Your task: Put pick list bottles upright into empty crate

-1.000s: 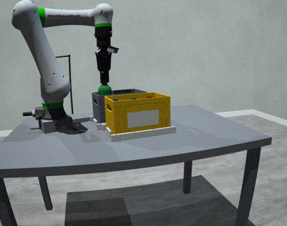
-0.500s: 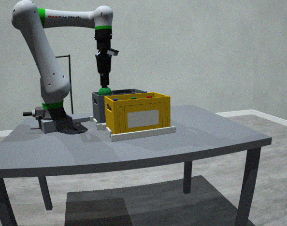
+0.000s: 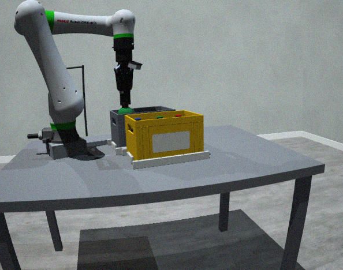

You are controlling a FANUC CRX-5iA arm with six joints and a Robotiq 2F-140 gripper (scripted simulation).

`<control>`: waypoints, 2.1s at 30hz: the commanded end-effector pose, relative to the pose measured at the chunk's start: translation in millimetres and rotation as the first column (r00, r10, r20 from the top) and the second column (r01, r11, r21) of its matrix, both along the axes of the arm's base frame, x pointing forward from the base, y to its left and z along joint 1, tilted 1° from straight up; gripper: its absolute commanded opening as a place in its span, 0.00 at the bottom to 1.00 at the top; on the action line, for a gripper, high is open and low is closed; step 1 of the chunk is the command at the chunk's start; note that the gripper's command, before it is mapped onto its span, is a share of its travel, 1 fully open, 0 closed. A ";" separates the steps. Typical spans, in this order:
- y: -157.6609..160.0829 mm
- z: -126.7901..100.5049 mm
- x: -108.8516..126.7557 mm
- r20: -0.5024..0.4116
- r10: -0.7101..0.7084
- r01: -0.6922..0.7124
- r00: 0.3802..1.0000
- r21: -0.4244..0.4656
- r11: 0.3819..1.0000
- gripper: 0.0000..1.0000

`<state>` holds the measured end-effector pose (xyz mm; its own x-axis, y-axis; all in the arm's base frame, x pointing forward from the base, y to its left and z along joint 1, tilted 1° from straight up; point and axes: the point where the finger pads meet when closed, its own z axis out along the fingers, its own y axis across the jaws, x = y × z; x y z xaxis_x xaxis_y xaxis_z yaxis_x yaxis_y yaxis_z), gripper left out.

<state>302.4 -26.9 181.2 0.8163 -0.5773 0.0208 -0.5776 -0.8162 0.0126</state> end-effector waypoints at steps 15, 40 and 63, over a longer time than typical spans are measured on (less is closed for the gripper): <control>-0.4 -14.9 0.7 0.002 0.000 0.000 1.000 0.000 1.000 0.10; -0.9 -36.9 1.0 0.002 0.000 0.000 1.000 0.000 1.000 0.10; -1.2 -48.5 1.1 0.002 0.000 0.000 1.000 0.000 1.000 0.10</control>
